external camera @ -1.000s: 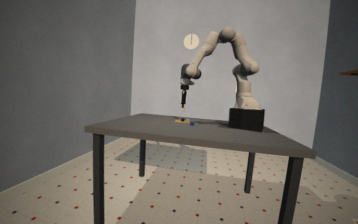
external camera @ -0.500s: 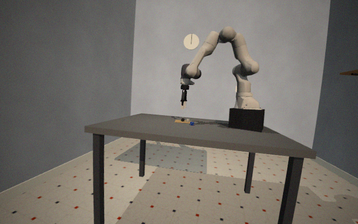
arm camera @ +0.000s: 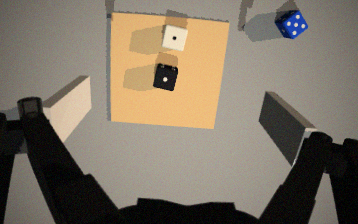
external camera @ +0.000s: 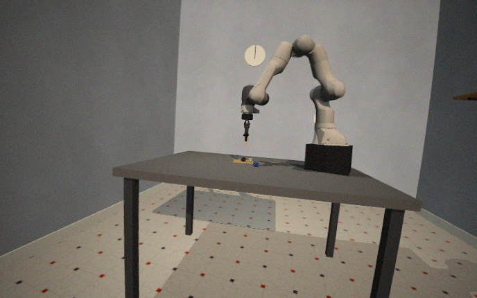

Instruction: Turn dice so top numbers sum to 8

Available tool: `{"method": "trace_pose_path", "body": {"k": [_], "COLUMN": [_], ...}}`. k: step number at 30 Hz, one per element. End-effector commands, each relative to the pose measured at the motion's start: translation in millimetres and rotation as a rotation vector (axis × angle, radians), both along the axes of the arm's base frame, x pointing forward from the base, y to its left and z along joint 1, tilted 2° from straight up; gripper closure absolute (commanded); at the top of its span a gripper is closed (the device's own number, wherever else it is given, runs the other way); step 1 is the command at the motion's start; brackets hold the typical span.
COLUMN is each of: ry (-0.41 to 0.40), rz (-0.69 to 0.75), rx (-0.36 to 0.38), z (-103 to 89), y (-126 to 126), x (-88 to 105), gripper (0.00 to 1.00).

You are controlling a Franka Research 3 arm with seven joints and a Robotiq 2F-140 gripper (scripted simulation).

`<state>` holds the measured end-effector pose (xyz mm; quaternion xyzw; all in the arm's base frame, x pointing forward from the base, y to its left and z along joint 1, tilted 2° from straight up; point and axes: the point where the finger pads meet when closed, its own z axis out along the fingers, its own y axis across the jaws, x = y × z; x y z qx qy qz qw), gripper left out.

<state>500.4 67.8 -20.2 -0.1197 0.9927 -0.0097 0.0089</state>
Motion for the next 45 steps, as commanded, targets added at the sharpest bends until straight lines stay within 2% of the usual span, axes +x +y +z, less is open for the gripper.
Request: {"method": "trace_pose_path", "body": {"k": [1,13,15,16,30,32,33,45], "ry": [0.001,0.011,0.011,0.013,0.022,0.022,0.024,0.029], "rz": [0.174,0.427,0.427,0.482,0.765,0.765,0.82,1.062], "rx": [0.0,-0.008,-0.008,-0.009,-0.015,-0.015,-0.016,-0.02], "z": [-1.1,-4.9,-4.9,-5.6,-8.7,-8.7,-9.2,-11.0], "y": [4.4,16.6,16.6,19.3,33.1,33.1,35.9,47.8], "x": [-3.9,-15.6,-15.6,-18.1,-30.8,-30.8,-33.2,-43.9], "gripper": [0.0,0.0,0.0,0.0,0.0,0.0,0.0,0.0]}}
